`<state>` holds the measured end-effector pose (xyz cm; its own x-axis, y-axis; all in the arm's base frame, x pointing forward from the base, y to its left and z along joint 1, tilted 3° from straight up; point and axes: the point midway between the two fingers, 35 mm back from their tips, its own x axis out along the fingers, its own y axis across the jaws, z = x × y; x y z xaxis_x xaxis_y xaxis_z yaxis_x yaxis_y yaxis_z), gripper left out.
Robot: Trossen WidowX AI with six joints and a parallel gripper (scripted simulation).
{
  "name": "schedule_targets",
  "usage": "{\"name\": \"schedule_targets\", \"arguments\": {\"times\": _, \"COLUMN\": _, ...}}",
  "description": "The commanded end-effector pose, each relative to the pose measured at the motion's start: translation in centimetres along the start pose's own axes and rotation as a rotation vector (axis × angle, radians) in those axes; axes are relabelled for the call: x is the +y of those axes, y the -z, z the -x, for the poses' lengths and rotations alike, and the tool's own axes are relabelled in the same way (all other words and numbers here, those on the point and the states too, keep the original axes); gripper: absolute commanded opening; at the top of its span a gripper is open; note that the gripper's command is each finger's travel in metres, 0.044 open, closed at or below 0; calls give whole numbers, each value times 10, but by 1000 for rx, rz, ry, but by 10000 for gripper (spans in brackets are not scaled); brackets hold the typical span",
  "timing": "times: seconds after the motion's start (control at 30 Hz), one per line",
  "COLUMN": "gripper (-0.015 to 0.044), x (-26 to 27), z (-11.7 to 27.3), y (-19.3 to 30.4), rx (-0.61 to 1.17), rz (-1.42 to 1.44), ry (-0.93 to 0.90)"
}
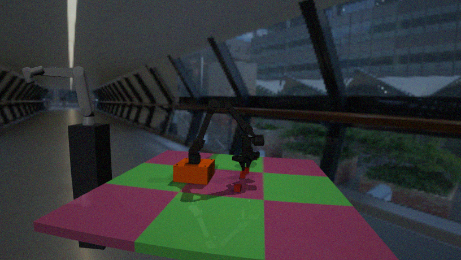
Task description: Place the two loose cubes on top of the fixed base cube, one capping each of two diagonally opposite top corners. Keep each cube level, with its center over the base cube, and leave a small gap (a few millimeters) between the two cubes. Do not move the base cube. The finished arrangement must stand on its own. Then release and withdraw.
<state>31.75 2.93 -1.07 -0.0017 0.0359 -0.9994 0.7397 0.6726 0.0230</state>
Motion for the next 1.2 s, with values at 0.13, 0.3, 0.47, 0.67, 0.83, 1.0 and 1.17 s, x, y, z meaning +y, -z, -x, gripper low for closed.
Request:
{"name": "schedule_targets", "arguments": {"times": 0.13, "gripper": 105, "x": 0, "z": -1, "y": 1, "rx": 4, "rz": 4, "ry": -1}}
{"name": "schedule_targets", "arguments": {"times": 0.3, "gripper": 205, "x": 0, "z": -1, "y": 1, "rx": 4, "rz": 4, "ry": -1}}
{"name": "schedule_targets", "arguments": {"times": 0.47, "gripper": 205, "x": 0, "z": -1, "y": 1, "rx": 4, "rz": 4, "ry": -1}}
{"name": "schedule_targets", "arguments": {"times": 0.67, "gripper": 205, "x": 0, "z": 13, "y": 0, "rx": 0, "rz": 0, "ry": 0}}
{"name": "schedule_targets", "arguments": {"times": 0.83, "gripper": 205, "x": 0, "z": 23, "y": 0, "rx": 0, "rz": 0, "ry": 0}}
{"name": "schedule_targets", "arguments": {"times": 1.0, "gripper": 205, "x": 0, "z": 30, "y": 0, "rx": 0, "rz": 0, "ry": 0}}
{"name": "schedule_targets", "arguments": {"times": 1.17, "gripper": 265, "x": -5, "z": 29, "y": -4, "rx": 1, "rz": 61, "ry": 2}}
